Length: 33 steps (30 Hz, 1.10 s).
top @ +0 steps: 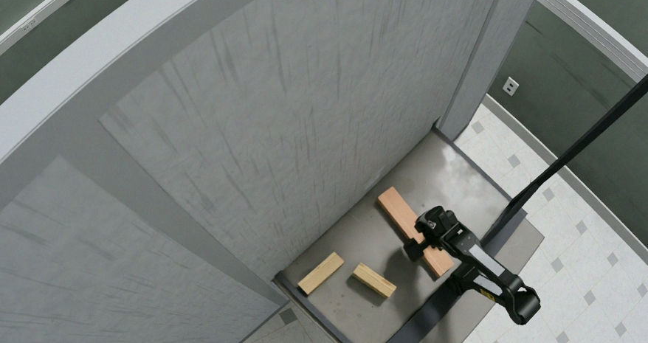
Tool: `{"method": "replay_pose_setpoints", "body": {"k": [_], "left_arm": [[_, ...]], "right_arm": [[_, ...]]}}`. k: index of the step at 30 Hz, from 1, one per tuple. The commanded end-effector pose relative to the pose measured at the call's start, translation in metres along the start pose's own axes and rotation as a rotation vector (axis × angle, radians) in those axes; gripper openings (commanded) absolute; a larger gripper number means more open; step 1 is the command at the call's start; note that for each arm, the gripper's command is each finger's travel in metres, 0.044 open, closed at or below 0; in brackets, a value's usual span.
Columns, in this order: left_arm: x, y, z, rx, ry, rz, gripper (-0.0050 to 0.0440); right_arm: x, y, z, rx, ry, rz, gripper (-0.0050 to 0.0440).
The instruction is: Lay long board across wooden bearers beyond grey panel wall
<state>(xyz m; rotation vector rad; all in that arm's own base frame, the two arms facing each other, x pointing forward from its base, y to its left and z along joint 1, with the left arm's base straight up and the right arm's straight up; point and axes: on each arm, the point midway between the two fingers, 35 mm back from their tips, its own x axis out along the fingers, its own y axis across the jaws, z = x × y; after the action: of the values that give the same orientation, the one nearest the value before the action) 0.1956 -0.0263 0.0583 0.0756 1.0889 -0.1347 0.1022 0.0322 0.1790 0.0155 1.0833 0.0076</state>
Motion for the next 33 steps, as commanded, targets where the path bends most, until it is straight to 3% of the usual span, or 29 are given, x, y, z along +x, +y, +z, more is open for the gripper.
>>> {"method": "replay_pose_setpoints", "body": {"k": [1, 11, 21, 32, 33], "left_arm": [[-0.001, 0.001, 0.005, 0.003, -0.016, 0.005, 0.0400], [0.043, 0.002, 0.003, 0.003, -0.009, 0.008, 0.0390], [0.048, 0.002, 0.007, 0.002, -0.018, 0.007, 0.0342], [0.045, 0.001, 0.007, 0.002, -0.025, 0.007, 0.0211], [0.042, 0.001, 0.011, 0.002, -0.033, 0.007, 0.0235]], "right_arm": [[0.003, 0.006, -0.003, -0.004, 0.001, -0.026, 0.0400], [0.011, 0.006, -0.004, -0.002, -0.002, -0.015, 0.0400], [0.032, 0.006, -0.004, -0.003, -0.002, -0.014, 0.0400], [0.031, 0.006, -0.002, 0.000, -0.007, -0.013, 0.0400], [0.030, 0.007, -0.001, 0.000, -0.009, -0.012, 0.0400]]}}
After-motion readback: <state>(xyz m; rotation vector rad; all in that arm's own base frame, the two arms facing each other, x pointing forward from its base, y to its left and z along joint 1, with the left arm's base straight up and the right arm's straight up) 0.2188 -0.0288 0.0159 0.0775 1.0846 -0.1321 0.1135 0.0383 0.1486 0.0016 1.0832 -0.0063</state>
